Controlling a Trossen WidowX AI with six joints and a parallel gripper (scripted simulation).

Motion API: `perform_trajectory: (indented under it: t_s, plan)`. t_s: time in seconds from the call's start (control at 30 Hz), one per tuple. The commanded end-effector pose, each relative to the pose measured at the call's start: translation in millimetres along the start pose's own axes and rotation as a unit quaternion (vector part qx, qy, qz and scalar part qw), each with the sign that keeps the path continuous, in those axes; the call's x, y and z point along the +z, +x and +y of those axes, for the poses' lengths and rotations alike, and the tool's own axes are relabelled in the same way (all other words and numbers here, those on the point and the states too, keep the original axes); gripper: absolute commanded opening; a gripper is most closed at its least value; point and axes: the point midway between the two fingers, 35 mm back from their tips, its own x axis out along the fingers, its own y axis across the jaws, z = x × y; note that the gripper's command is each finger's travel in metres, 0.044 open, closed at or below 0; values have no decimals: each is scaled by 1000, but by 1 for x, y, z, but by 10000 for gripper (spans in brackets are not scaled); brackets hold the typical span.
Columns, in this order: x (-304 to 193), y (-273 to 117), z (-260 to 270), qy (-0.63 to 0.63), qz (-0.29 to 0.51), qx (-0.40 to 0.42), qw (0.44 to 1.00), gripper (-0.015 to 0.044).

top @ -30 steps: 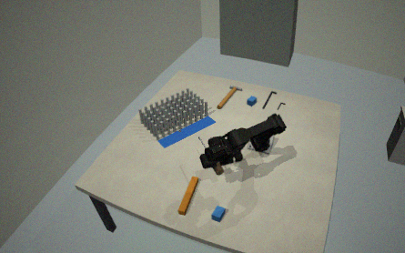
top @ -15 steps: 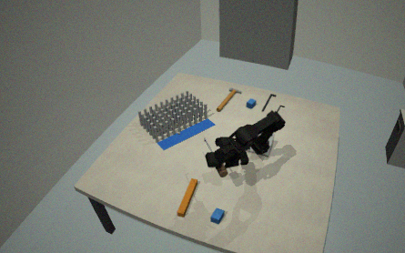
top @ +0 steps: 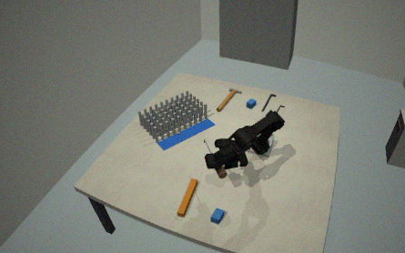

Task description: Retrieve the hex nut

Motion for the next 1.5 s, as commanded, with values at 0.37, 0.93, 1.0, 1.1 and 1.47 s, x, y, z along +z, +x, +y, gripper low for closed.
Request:
perform_trajectory:
  t_s: [0.37, 0.93, 1.0, 1.1, 1.47]
  plan:
    - [-1, 12, 1, 3, -5, 0, 1000, 0]
    - [-5, 24, 1, 3, -5, -1, 1000, 0]
    - [-5, 25, 1, 3, -5, -1, 1000, 0]
    - [-6, 27, 1, 3, -5, -1, 1000, 0]
    - [-8, 35, 0, 3, -5, -2, 1000, 0]
